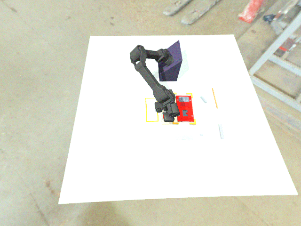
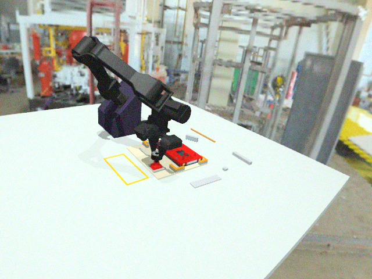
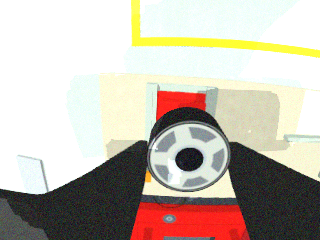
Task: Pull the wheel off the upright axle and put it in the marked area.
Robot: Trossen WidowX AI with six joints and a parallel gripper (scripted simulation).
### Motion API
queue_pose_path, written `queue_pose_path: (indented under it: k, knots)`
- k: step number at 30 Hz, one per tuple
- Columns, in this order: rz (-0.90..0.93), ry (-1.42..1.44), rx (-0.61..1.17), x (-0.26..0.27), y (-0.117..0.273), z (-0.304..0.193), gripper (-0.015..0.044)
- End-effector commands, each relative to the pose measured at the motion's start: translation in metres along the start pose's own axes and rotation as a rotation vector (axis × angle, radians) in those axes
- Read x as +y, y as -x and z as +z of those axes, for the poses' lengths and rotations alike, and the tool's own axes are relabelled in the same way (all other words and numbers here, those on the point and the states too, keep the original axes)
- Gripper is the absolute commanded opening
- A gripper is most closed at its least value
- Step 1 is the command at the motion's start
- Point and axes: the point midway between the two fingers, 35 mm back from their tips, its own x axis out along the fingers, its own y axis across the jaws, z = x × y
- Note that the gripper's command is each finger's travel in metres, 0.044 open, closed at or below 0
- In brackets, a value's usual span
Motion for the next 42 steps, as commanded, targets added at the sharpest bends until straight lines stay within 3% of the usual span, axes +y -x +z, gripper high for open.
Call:
queue_pose_path:
  k: [1,42]
  knots:
    - [0.005,0.002,0.000,0.000,0.004,-0.001,0.0000]
    - [0.009,0.004,-0.002,0.000,0.018,-0.001,0.0000]
